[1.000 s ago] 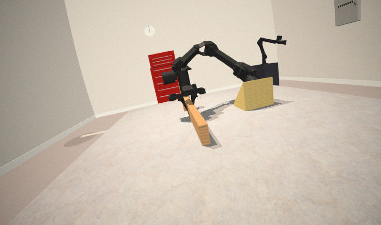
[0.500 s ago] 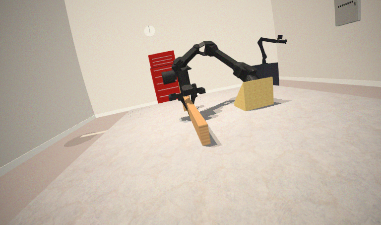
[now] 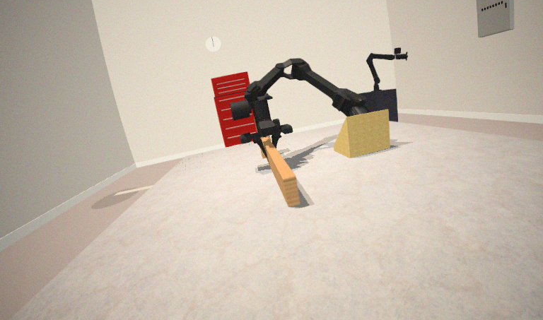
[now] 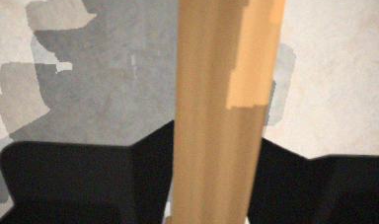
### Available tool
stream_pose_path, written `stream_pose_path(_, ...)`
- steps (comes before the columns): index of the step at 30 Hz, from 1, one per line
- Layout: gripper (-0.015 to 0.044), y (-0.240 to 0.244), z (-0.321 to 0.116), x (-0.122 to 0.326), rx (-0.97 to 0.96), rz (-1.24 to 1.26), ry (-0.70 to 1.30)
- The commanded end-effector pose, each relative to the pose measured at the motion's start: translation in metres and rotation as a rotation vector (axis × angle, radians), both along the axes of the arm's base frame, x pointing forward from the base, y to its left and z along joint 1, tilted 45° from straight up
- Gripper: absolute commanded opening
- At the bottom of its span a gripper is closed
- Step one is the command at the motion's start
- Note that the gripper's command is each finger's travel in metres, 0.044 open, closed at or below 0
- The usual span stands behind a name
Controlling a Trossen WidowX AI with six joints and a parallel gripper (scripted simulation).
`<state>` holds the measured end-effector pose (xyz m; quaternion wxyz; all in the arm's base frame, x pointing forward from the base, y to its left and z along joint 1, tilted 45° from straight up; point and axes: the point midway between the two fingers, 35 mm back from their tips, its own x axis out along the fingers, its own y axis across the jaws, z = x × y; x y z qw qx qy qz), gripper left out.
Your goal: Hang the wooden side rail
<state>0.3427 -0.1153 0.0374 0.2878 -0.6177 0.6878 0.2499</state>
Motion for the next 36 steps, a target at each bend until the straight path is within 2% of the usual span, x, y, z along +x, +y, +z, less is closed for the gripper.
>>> stream_pose_path(1, 0.0000, 0.0016, 0.0027, 0.0021, 0.001, 0.008, -0.010)
stream_pose_path(36, 0.0000, -0.0005, 0.0061, 0.0011, 0.001, 0.008, -0.010)
